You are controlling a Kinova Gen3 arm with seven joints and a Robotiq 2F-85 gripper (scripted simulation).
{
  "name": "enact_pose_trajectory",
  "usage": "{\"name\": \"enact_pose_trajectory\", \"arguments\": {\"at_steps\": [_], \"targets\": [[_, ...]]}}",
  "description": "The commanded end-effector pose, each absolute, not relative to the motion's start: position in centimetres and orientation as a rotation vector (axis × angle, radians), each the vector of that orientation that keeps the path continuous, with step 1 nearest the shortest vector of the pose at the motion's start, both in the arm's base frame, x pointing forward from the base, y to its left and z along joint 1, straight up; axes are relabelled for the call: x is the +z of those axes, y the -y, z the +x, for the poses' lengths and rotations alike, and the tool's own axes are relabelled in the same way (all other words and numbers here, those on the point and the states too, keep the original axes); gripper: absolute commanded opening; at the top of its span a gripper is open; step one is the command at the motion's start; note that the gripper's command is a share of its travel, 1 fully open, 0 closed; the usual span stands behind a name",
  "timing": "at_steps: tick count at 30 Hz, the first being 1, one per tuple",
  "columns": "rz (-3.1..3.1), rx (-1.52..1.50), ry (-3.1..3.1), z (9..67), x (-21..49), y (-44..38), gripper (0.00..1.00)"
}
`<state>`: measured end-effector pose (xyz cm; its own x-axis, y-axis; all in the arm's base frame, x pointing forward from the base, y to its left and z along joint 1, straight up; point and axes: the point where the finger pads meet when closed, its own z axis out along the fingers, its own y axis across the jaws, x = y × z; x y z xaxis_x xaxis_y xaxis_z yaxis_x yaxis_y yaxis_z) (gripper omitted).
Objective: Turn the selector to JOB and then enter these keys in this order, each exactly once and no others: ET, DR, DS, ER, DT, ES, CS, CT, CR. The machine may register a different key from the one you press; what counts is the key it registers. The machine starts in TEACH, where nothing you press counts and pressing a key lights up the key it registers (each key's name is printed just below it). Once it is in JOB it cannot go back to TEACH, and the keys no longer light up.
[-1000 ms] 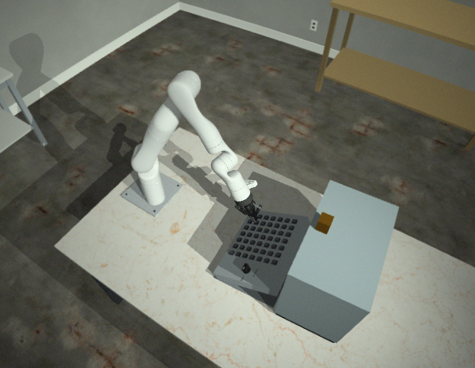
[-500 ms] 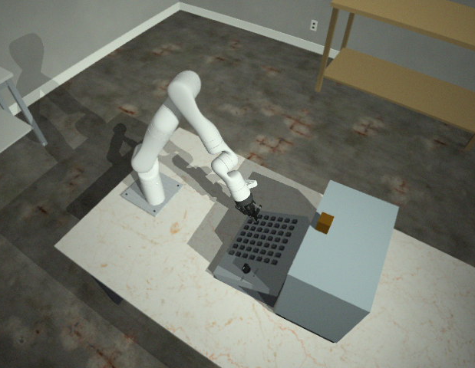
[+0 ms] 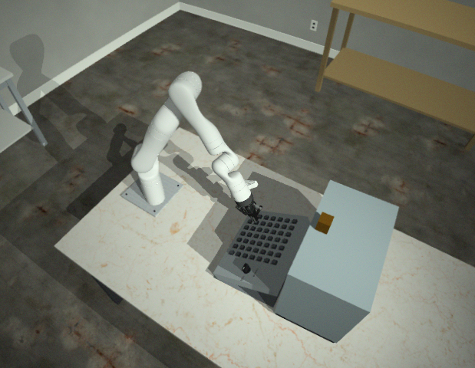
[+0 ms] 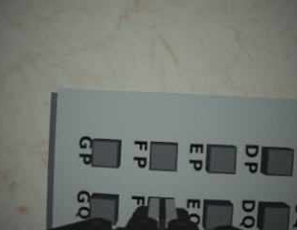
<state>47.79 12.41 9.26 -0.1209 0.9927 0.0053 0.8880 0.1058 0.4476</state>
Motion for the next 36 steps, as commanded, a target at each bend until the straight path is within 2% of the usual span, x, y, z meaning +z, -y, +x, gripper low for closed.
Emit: {"name": "enact_pose_trajectory", "arguments": {"at_steps": [1, 36], "targets": [[1.841, 0.499, -2.094, 48.15, 9.09, -12.31, 0.1], [1.844, 0.496, -2.095, 48.29, 8.55, -12.3, 0.1]]}}
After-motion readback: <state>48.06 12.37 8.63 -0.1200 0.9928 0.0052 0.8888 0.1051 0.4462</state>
